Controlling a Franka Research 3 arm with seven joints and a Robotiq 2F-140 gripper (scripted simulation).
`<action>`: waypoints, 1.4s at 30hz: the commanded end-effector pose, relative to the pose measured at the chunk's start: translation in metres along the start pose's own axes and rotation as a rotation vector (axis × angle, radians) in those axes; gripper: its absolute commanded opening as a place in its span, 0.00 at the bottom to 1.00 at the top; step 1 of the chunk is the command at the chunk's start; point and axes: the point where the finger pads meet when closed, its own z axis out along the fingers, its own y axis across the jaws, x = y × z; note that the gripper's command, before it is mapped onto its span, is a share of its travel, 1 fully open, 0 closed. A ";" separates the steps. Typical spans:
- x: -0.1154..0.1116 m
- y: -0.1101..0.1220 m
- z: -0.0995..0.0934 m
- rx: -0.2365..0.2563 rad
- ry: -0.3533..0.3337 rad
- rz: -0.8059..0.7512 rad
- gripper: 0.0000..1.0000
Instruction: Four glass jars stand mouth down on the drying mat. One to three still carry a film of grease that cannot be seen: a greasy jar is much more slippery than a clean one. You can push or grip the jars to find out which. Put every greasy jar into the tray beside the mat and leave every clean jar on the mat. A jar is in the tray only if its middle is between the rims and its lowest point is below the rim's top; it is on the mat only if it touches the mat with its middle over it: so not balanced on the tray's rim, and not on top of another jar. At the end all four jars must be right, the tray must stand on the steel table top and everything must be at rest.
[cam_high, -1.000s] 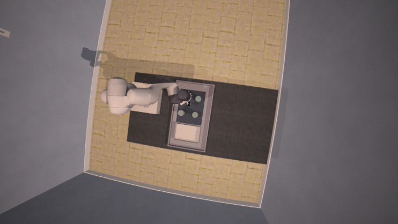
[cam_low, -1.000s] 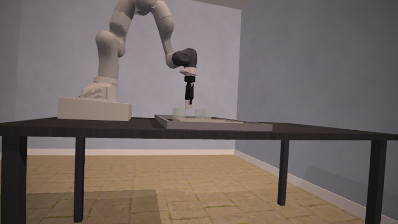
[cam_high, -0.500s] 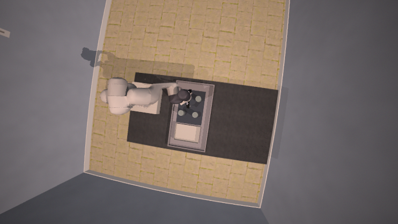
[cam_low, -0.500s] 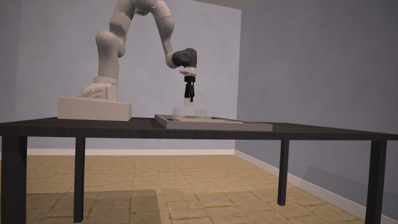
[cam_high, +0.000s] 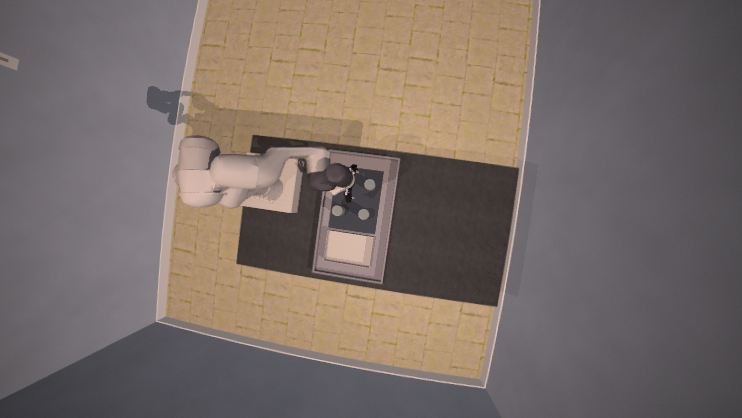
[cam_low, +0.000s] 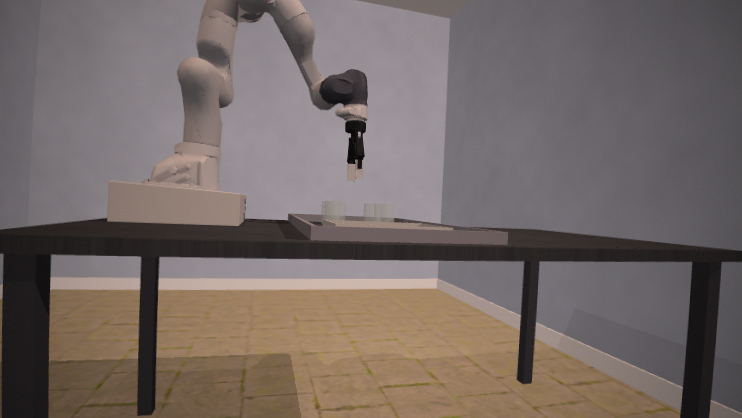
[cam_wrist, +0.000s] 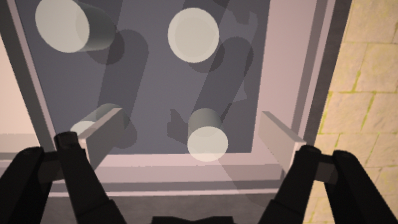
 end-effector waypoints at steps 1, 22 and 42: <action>0.020 -0.020 -0.001 -0.003 0.038 -0.032 1.00; 0.088 -0.158 -0.004 -0.003 0.038 -0.032 1.00; 0.094 -0.165 0.064 -0.003 0.038 -0.032 1.00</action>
